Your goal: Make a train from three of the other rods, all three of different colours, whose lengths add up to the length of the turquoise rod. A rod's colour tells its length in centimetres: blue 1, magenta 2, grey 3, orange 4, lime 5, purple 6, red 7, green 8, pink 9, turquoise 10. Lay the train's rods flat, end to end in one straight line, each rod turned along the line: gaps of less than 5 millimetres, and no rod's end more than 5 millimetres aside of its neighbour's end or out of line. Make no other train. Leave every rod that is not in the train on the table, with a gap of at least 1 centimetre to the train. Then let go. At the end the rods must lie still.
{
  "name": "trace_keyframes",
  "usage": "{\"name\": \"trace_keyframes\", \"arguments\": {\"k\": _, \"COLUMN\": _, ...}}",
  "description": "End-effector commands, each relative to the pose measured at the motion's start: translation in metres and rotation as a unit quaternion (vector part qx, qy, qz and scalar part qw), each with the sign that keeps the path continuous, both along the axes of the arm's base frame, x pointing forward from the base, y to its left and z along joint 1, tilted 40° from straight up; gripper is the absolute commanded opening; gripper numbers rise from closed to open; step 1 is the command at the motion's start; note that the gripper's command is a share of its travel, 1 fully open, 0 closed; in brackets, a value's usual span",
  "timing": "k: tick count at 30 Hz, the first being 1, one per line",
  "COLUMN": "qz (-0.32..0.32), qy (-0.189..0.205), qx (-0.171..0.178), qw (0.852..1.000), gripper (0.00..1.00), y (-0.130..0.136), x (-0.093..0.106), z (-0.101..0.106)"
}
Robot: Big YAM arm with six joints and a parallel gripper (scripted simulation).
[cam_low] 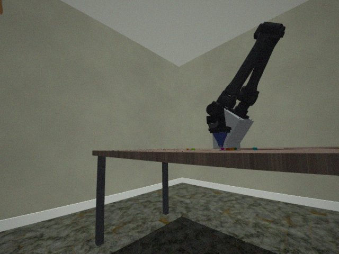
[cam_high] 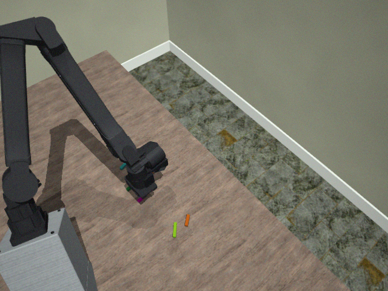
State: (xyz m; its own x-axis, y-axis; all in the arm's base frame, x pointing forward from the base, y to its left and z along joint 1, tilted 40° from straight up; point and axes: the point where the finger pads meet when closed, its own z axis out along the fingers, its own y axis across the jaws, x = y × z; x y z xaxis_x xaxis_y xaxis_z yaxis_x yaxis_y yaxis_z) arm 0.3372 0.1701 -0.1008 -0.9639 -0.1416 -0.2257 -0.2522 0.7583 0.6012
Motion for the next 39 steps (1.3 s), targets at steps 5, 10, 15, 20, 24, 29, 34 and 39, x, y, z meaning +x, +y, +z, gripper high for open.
{"name": "trace_keyframes", "arguments": {"k": 5, "qz": -0.001, "qy": 0.0, "qx": 0.0, "qw": 1.0, "gripper": 0.04, "y": 0.0011, "x": 0.0025, "z": -0.0014}}
{"name": "trace_keyframes", "arguments": {"k": 10, "qz": -0.001, "qy": 0.0, "qx": 0.0, "qw": 1.0, "gripper": 0.04, "y": 0.0011, "x": 0.0025, "z": -0.0014}}
{"name": "trace_keyframes", "arguments": {"k": 15, "qz": -0.001, "qy": 0.0, "qx": 0.0, "qw": 1.0, "gripper": 0.04, "y": 0.0011, "x": 0.0025, "z": -0.0014}}
{"name": "trace_keyframes", "arguments": {"k": 20, "qz": -0.001, "qy": 0.0, "qx": 0.0, "qw": 1.0, "gripper": 0.04, "y": 0.0011, "x": 0.0025, "z": -0.0014}}
{"name": "trace_keyframes", "arguments": {"k": 24, "qz": -0.001, "qy": 0.0, "qx": 0.0, "qw": 1.0, "gripper": 0.04, "y": 0.0011, "x": 0.0025, "z": -0.0014}}
{"name": "trace_keyframes", "arguments": {"k": 29, "qz": -0.001, "qy": -0.001, "qx": -0.001, "qw": 1.0, "gripper": 0.04, "y": 0.0, "x": 0.0031, "z": -0.0019}}
{"name": "trace_keyframes", "arguments": {"k": 34, "qz": -0.001, "qy": -0.003, "qx": -0.001, "qw": 1.0, "gripper": 0.04, "y": -0.0017, "x": 0.0045, "z": -0.0018}}
{"name": "trace_keyframes", "arguments": {"k": 39, "qz": -0.001, "qy": -0.001, "qx": -0.001, "qw": 1.0, "gripper": 0.04, "y": -0.0028, "x": 0.0024, "z": -0.0022}}
